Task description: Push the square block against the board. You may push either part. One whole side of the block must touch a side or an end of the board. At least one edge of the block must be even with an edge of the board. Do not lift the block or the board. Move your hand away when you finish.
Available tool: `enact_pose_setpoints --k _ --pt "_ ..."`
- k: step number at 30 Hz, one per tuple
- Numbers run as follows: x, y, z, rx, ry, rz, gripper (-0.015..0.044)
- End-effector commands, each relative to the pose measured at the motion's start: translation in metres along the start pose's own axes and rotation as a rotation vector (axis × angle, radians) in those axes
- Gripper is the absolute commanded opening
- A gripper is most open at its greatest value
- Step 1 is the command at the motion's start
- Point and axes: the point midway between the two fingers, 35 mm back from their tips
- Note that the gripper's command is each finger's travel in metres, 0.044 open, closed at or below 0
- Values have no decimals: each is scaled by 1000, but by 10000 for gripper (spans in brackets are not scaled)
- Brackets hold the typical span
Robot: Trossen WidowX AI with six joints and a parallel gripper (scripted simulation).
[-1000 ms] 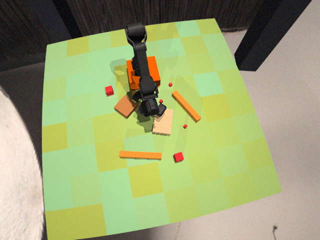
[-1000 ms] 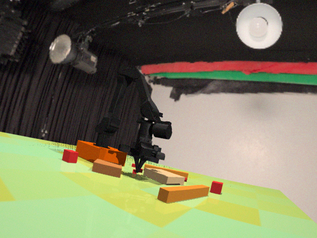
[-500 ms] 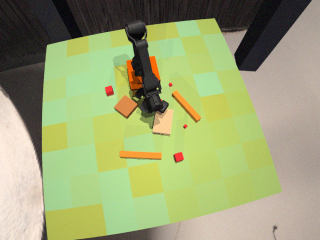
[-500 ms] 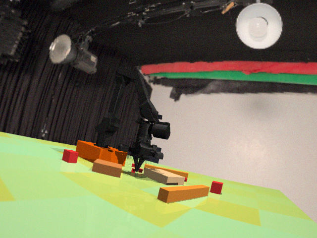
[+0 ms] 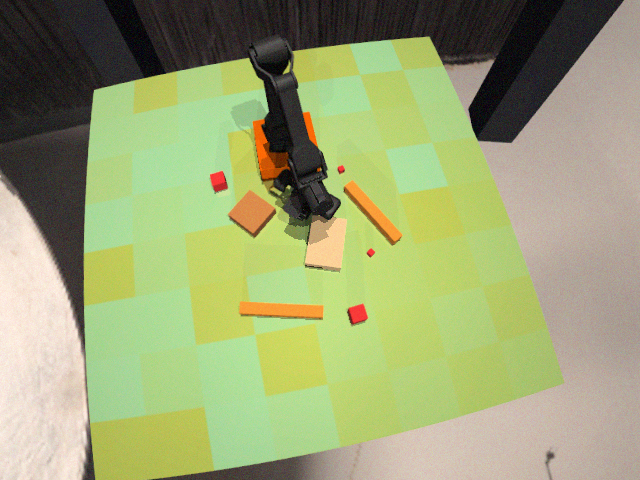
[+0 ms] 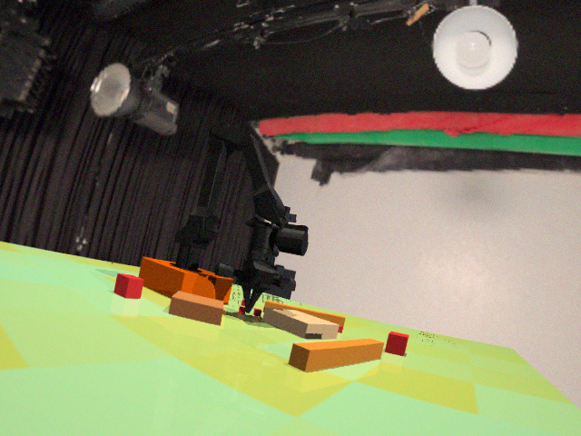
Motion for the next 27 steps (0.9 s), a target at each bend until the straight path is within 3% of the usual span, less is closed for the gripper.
enact_pose_setpoints --k 1,27 --pt "2 -2 -7 4 3 -6 0" --pt "2 -2 -11 4 3 -6 0"
Point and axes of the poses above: the point midway between the two fingers, 35 mm back from their tips, its own x axis out along the fingers, its own y axis across the jaws, z = x × y, and after that the axes turned 15 degrees about -x, right-handed
